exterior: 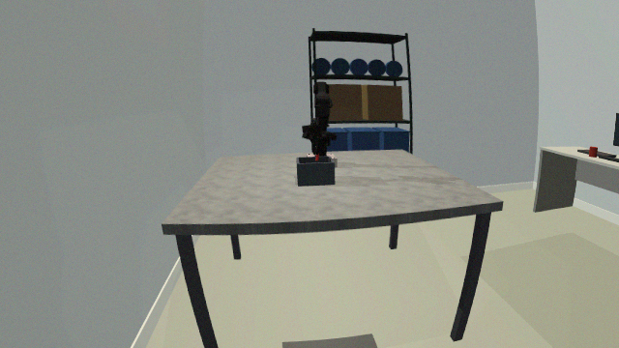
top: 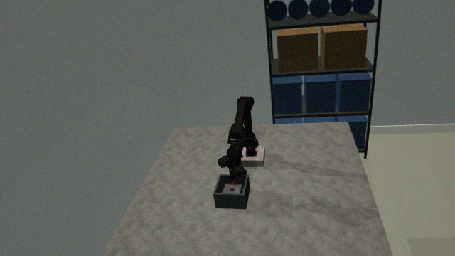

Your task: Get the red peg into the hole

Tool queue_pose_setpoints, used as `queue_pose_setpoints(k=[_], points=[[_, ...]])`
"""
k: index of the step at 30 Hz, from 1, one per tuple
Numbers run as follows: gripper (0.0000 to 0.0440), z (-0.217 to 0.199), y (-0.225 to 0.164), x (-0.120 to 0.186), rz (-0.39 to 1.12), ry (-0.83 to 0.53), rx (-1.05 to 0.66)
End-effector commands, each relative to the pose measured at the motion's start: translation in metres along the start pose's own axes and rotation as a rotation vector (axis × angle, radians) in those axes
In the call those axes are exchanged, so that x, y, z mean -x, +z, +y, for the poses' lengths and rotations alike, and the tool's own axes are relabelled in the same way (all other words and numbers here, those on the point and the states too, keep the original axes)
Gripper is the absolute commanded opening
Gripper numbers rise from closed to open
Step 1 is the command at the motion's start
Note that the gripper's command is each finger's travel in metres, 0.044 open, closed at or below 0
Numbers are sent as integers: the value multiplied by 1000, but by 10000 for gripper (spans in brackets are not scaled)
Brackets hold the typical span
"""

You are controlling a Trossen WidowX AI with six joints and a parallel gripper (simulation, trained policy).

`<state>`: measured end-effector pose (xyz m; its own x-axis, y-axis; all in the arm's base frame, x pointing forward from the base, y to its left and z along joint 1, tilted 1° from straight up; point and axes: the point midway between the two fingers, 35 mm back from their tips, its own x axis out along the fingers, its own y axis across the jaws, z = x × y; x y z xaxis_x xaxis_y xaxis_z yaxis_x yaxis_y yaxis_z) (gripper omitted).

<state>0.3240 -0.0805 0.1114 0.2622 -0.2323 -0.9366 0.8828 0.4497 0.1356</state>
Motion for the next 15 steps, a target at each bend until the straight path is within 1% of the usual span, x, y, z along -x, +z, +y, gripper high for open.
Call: queue_pose_setpoints(k=[1, 6, 8, 9, 13, 14, 15], points=[[3, 2, 5, -10, 15, -1, -3], [3, 1, 6, -27, 38, -14, -3], [18, 1, 6, -34, 48, -22, 3], [35, 1, 6, -37, 52, -26, 7], [130, -1, 6, -47, 66, -43, 29], [146, -2, 6, -49, 71, -50, 38], [152, -3, 6, -51, 76, -60, 49]])
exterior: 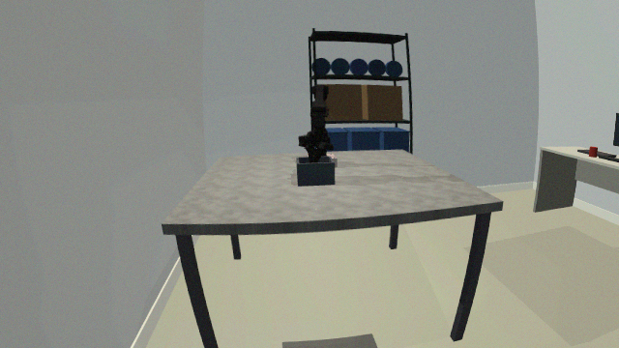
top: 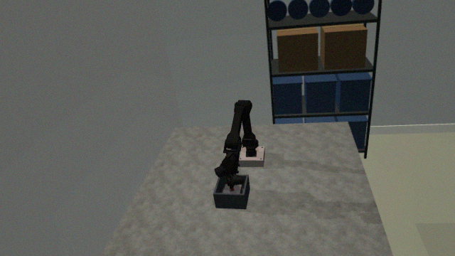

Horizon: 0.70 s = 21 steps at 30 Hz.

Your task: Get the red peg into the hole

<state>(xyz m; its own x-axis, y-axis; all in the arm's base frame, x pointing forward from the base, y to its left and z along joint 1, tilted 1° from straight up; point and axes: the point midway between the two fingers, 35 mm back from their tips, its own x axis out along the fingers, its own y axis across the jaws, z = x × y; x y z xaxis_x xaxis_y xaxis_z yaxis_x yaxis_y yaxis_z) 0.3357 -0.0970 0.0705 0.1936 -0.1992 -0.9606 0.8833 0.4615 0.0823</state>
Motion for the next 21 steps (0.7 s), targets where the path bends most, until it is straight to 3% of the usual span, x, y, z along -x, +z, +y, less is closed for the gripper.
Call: queue_pose_setpoints(k=[1, 5, 15, 21], points=[[154, 0, 2, -7, 14, -16, 27], [202, 7, 13, -9, 1, -14, 40], [440, 23, 45, -11, -47, 5, 64], [440, 31, 66, -5, -102, 32, 56]])
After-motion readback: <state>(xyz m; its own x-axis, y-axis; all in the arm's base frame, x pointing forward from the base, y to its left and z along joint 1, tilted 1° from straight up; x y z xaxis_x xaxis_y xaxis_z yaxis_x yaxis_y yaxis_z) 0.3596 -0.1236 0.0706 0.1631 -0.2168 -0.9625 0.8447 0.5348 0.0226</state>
